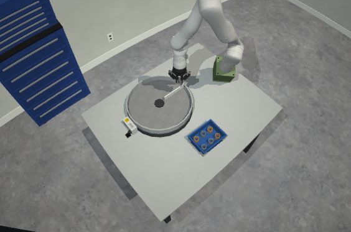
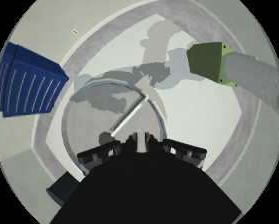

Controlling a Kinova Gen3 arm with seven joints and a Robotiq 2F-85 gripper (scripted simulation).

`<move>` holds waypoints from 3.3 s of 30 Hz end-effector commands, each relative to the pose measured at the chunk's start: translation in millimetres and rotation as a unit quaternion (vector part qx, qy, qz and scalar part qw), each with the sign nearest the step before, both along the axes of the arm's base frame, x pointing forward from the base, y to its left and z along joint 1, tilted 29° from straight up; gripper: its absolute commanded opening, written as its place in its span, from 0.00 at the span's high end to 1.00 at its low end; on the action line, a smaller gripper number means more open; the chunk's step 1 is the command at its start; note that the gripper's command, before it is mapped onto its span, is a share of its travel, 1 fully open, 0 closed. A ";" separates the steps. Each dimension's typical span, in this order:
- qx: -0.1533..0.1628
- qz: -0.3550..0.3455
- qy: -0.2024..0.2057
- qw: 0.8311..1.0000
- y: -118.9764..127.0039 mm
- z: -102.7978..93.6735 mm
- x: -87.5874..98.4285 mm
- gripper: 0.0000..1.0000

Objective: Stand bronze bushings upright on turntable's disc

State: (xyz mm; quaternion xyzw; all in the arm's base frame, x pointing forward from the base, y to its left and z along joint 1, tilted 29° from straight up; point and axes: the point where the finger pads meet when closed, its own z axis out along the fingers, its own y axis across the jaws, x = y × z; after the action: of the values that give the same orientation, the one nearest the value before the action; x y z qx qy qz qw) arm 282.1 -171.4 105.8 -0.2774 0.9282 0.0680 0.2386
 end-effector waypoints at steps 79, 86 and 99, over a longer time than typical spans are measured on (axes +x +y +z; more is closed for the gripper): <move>0.000 0.000 0.000 1.000 297.4 34.9 77.2 0.61; 0.000 0.000 0.000 1.000 297.4 34.9 77.2 0.61; 0.000 0.000 0.000 1.000 297.7 34.7 76.6 0.61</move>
State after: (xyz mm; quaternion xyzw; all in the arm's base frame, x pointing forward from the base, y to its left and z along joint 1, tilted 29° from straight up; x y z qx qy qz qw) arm 358.9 126.2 140.4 -0.2770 0.9284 0.0677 0.2384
